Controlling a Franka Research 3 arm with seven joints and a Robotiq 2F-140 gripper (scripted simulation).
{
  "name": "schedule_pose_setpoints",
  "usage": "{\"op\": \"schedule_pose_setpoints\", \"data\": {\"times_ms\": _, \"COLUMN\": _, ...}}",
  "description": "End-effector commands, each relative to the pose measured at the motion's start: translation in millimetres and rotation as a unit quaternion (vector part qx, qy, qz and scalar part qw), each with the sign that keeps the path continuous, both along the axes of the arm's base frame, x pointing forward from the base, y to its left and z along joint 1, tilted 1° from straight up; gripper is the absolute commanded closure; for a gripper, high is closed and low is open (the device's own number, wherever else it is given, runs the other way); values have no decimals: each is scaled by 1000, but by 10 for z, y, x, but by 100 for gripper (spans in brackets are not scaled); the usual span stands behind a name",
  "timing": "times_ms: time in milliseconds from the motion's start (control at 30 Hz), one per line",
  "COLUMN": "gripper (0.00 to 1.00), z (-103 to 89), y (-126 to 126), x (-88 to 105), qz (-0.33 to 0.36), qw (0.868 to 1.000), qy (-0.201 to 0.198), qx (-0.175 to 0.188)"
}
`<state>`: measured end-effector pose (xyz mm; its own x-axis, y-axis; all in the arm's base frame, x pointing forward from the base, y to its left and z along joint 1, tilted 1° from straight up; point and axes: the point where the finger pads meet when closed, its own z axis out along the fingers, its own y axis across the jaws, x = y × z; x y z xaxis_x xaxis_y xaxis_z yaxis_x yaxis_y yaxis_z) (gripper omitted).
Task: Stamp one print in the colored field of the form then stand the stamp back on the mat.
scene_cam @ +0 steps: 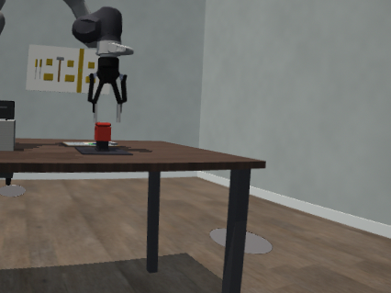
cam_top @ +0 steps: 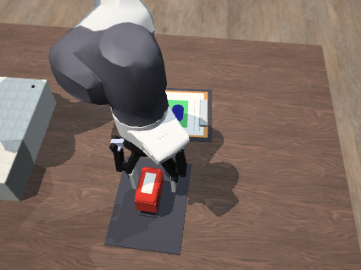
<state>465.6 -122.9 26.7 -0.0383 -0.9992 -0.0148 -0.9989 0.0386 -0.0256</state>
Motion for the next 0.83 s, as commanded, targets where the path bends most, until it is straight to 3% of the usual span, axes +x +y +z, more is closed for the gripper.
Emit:
{"op": "schedule_pose_setpoints", "data": {"times_ms": 0, "gripper": 48, "z": 266, "y": 28, "x": -102, "qz": -25, "qw": 999, "qy": 20, "qx": -4}}
{"op": "schedule_pose_setpoints", "data": {"times_ms": 800, "gripper": 48, "z": 287, "y": 28, "x": -102, "qz": -25, "qw": 999, "qy": 20, "qx": -4}}
